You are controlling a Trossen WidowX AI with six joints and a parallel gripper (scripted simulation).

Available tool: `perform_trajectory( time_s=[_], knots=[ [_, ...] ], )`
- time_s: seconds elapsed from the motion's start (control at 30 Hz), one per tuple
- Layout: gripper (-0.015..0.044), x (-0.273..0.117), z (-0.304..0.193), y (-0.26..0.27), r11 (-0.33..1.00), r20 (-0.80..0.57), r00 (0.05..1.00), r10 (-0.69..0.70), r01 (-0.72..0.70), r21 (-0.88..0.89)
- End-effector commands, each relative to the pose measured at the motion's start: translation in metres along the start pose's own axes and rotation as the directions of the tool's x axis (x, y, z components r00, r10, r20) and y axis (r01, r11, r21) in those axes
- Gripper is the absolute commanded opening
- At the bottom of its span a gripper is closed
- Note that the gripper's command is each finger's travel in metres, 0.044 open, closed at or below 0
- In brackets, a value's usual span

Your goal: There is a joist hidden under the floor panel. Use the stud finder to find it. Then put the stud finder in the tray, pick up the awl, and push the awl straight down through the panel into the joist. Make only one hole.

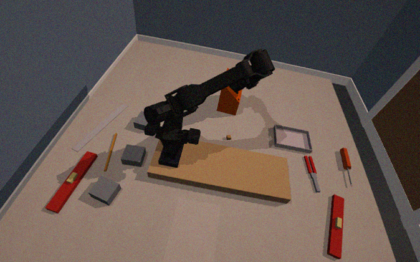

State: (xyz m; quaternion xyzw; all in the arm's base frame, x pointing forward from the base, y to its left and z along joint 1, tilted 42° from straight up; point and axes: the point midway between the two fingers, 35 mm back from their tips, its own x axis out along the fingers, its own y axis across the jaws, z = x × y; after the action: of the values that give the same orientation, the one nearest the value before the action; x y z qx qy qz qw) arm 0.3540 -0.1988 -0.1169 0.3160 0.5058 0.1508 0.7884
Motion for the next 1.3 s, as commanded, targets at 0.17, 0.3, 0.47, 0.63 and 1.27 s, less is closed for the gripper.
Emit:
perform_trajectory(
  time_s=[0.17, 0.3, 0.47, 0.63, 1.27],
  knots=[
    [0.0, -0.034, 0.013, -0.004, 1.0, 0.0, 1.0, -0.005, 0.005, -0.003],
    [0.0, -0.057, 0.019, -0.006, 1.0, -0.001, 1.0, -0.007, 0.007, -0.004],
    [0.0, -0.088, 0.025, -0.005, 1.0, -0.002, 1.0, -0.008, 0.008, -0.005],
    [0.0, -0.097, 0.026, -0.005, 1.0, -0.002, 1.0, -0.008, 0.008, -0.005],
    [0.0, -0.085, 0.061, 0.109, 0.965, -0.043, 0.999, -0.015, 0.003, -0.263]
  ],
)
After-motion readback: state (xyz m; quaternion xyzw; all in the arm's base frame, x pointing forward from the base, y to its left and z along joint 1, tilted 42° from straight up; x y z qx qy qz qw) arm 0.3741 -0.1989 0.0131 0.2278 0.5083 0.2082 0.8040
